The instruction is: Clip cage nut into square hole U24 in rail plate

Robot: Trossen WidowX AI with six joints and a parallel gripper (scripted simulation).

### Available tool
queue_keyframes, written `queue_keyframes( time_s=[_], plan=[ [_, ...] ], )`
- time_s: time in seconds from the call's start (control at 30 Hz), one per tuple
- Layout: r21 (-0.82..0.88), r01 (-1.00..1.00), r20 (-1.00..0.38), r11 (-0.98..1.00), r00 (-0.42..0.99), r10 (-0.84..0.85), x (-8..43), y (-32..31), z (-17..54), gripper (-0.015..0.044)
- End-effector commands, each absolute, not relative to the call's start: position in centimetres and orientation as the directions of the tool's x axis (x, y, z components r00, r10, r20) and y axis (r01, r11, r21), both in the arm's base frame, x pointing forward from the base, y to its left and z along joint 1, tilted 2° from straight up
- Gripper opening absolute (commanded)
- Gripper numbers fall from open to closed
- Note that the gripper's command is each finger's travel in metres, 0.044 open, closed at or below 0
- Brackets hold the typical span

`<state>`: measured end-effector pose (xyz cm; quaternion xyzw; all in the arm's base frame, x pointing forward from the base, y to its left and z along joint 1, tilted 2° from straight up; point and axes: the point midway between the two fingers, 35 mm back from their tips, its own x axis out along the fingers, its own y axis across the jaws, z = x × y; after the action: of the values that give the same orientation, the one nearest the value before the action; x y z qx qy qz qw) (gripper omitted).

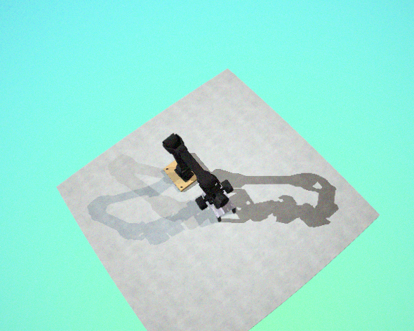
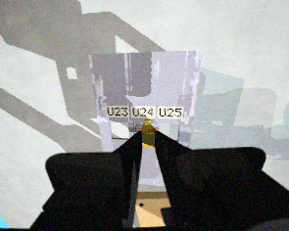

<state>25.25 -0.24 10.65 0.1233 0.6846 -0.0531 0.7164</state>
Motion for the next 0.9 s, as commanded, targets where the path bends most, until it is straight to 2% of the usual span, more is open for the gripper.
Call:
queue_keyframes(
  time_s=[0.0,0.87],
  plan=[
    [0.091,0.25,-0.995,0.964,0.052,0.08,25.26,-0.2,10.62,0.0037],
    [0.085,0.25,-0.996,0.965,0.051,0.075,25.27,-0.19,10.54,0.0037]
  ],
)
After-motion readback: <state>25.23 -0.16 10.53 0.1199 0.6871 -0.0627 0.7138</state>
